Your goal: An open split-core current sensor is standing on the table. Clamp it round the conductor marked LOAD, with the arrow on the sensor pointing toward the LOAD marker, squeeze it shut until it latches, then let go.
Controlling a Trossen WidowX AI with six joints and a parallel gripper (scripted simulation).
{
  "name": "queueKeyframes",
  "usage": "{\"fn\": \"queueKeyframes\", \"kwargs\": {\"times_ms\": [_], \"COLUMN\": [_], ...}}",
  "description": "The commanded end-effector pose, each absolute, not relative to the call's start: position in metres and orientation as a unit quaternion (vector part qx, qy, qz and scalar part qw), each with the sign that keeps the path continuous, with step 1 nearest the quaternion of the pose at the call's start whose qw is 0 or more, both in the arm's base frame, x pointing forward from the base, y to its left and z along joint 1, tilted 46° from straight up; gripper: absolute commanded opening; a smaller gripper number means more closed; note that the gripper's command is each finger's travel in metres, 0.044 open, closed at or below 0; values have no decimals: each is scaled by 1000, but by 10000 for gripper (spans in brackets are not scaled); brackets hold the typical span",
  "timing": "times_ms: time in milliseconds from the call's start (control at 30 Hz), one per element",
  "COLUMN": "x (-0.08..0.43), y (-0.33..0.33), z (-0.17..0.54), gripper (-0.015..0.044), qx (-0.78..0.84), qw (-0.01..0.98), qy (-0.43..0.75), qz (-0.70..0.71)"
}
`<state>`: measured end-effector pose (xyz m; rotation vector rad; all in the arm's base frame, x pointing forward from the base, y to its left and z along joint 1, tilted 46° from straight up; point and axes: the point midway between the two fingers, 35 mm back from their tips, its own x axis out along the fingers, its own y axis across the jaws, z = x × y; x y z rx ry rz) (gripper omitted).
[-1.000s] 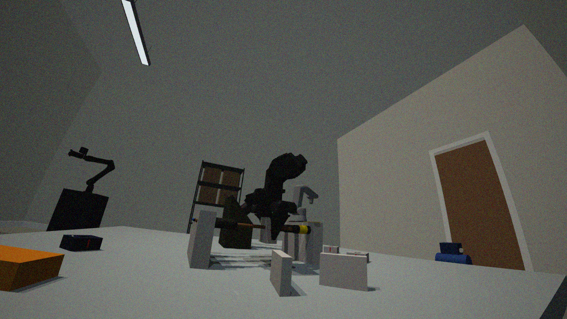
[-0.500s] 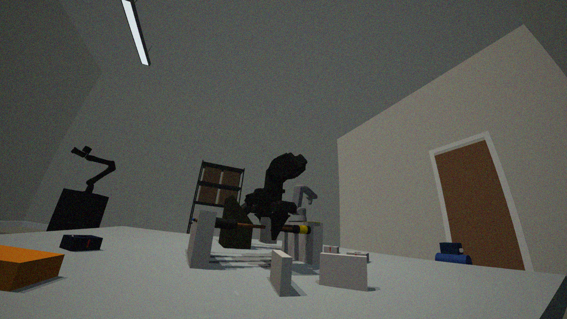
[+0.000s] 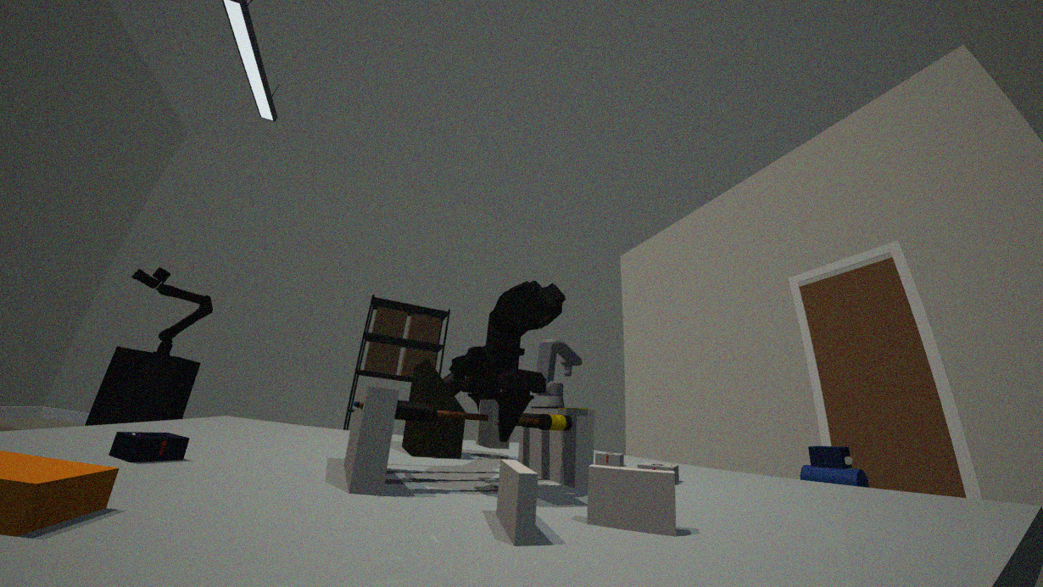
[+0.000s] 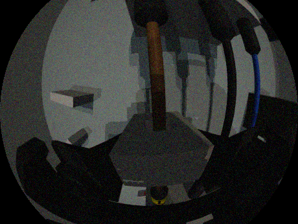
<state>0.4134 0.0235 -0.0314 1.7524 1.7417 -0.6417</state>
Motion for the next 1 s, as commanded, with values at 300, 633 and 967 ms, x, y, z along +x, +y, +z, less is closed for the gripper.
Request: {"fn": "queueKeyframes", "kwargs": {"times_ms": [300,633,967], "x": [413,417,411], "y": [24,-8,-62], "z": [-31,-5,47], "gripper": [440,440,440], "qx": [657,656,656], "qw": [289,290,288], "qy": [653,653,654], "qz": [-241,-243,-242]}}
